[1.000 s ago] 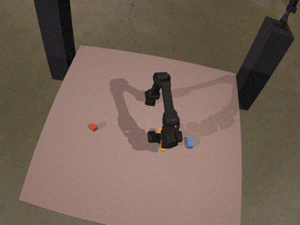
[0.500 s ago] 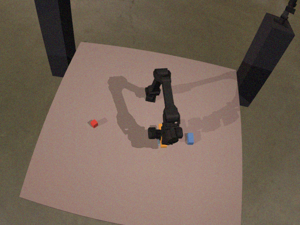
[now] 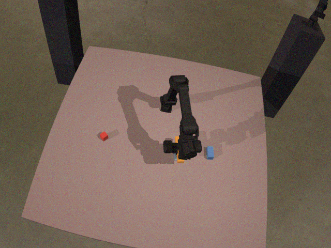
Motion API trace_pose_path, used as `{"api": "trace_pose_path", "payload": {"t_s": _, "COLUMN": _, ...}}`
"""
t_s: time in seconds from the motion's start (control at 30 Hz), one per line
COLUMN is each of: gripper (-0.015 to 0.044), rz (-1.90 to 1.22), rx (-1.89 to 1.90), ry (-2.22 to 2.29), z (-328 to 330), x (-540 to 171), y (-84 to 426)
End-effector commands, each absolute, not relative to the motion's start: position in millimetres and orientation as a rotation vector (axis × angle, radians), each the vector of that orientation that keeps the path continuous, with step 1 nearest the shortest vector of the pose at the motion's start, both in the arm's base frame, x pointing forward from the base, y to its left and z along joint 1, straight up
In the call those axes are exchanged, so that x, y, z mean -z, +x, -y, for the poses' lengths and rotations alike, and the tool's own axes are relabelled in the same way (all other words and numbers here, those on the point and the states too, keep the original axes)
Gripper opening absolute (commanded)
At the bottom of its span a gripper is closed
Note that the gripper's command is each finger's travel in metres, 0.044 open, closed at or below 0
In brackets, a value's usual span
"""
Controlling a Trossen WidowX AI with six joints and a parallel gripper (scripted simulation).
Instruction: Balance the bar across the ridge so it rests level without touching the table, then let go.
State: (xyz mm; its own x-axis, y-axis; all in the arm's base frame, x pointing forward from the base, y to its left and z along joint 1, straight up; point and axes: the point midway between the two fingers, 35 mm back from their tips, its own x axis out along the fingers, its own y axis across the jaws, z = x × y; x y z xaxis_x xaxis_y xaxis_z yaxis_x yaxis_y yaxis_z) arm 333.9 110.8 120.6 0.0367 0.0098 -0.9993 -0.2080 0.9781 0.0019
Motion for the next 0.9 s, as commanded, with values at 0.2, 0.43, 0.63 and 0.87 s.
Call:
{"api": "trace_pose_path", "payload": {"t_s": 0.2, "gripper": 0.0000, "rz": -1.527, "rx": -0.169, "ry": -0.156, "z": -111.1, "x": -119.3, "y": 333.9}}
{"api": "trace_pose_path", "payload": {"t_s": 0.43, "gripper": 0.0000, "rz": -1.527, "rx": -0.169, "ry": -0.156, "z": -111.1, "x": -118.6, "y": 333.9}}
{"api": "trace_pose_path", "payload": {"t_s": 0.63, "gripper": 0.0000, "rz": -1.527, "rx": -0.169, "ry": -0.156, "z": -111.1, "x": -118.2, "y": 334.0}}
{"api": "trace_pose_path", "payload": {"t_s": 0.87, "gripper": 0.0000, "rz": -1.527, "rx": -0.169, "ry": -0.156, "z": -111.1, "x": -117.6, "y": 334.0}}
